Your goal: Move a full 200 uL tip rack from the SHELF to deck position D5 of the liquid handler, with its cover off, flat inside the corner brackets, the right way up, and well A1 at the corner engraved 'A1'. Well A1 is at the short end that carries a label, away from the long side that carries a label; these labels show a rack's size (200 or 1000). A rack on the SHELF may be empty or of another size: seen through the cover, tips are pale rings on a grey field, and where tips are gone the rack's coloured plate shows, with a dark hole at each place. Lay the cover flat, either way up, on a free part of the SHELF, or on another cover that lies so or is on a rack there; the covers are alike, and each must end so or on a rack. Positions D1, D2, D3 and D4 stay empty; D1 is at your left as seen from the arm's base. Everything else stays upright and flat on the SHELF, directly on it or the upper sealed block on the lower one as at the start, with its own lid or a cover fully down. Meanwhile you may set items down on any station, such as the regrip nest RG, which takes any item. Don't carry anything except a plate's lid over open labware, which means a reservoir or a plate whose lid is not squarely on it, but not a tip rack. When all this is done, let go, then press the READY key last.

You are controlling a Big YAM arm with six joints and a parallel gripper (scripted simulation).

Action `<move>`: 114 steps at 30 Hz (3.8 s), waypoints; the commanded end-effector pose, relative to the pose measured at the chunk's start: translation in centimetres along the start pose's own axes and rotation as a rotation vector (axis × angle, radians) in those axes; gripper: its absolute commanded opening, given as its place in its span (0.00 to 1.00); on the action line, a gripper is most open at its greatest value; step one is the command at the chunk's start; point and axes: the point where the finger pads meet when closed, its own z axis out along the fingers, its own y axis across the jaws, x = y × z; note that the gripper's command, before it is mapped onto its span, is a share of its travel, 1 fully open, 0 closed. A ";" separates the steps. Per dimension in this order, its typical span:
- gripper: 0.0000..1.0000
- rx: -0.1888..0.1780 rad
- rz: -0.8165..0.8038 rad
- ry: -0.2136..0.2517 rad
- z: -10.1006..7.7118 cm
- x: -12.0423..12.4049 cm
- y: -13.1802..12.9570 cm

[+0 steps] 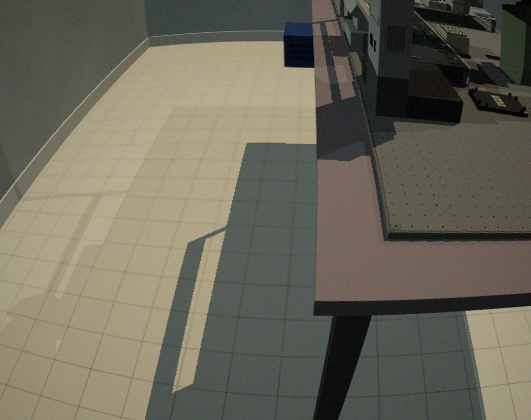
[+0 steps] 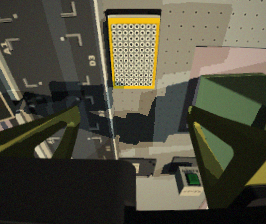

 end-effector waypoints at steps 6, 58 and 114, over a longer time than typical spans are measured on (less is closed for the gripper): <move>1.00 -0.064 0.013 -0.018 -3.6 -0.7 2.4; 1.00 -0.027 -0.124 -0.011 -8.7 -0.3 0.7; 1.00 -0.021 -1.067 -0.023 -8.7 -0.3 0.3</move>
